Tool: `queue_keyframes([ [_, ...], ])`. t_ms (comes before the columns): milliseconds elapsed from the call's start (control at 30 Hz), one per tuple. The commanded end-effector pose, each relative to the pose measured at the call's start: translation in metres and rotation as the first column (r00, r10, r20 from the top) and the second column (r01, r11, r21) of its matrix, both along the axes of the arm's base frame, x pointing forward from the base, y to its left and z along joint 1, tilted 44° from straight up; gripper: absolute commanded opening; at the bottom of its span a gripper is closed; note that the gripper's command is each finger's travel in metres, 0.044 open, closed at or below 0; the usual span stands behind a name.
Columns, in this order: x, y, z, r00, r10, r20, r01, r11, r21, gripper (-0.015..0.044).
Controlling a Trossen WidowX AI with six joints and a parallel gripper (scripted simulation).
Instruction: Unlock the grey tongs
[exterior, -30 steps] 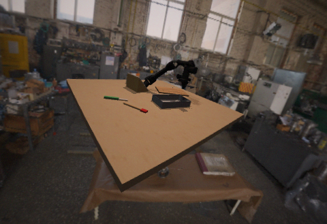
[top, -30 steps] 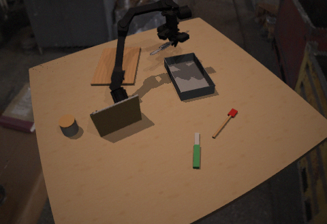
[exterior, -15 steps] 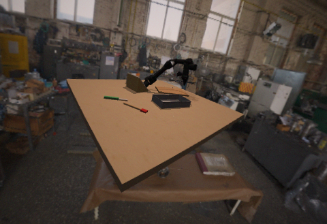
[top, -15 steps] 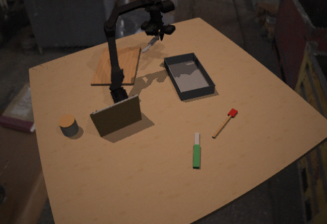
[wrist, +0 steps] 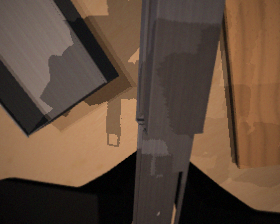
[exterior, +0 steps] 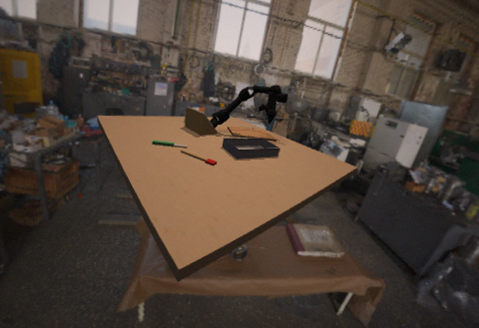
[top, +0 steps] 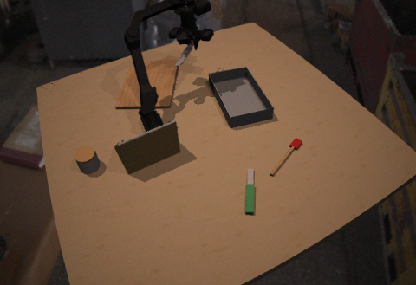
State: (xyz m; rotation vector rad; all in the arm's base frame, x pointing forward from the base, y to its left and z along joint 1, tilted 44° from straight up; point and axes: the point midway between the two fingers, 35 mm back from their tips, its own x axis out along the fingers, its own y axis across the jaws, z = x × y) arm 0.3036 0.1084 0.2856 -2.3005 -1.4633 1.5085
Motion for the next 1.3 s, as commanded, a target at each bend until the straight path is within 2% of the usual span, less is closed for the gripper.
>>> queue_keyframes([
  [0, -0.023, 0.013, 0.017, 0.994, 0.073, 0.086, -0.072, 0.997, -0.017, -0.015],
  [433, -0.1, 0.05, 0.051, 0.893, 0.325, 0.312, -0.313, 0.946, -0.089, -0.015],
  [933, -0.19, 0.059, 0.077, 0.667, 0.531, 0.522, -0.523, 0.833, -0.179, -0.015],
  [1267, -0.193, 0.059, 0.078, 0.659, 0.527, 0.536, -0.526, 0.833, -0.173, -0.015],
])
